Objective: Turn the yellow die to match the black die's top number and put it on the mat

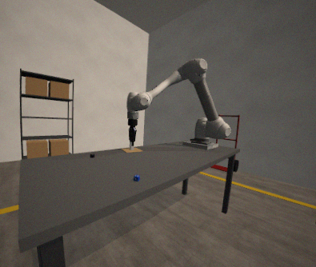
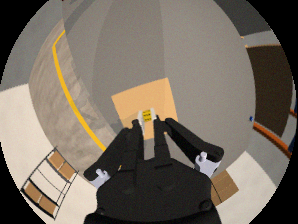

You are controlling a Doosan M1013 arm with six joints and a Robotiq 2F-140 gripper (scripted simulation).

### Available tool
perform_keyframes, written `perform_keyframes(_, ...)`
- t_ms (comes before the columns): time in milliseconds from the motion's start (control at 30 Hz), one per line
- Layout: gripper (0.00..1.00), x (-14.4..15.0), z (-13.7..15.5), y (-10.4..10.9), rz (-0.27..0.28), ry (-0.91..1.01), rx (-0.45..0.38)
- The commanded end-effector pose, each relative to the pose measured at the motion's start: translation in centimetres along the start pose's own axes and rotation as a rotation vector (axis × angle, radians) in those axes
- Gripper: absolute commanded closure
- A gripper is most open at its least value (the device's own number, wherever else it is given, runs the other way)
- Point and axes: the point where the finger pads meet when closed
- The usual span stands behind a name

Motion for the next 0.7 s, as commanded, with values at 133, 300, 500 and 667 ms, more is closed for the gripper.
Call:
perform_keyframes(133, 0.77, 0.00, 0.00, 0.02, 0.000, 0.000, 0.000)
perform_keyframes(300, 0.75, 0.00, 0.00, 0.02, 0.000, 0.000, 0.000)
perform_keyframes(500, 0.71, 0.00, 0.00, 0.02, 0.000, 0.000, 0.000)
perform_keyframes(667, 0.71, 0.00, 0.00, 0.02, 0.000, 0.000, 0.000)
Point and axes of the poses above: the point where the finger pads meet when closed, its own y axis back along the fingers, its own x axis across the jaws, z = x × y
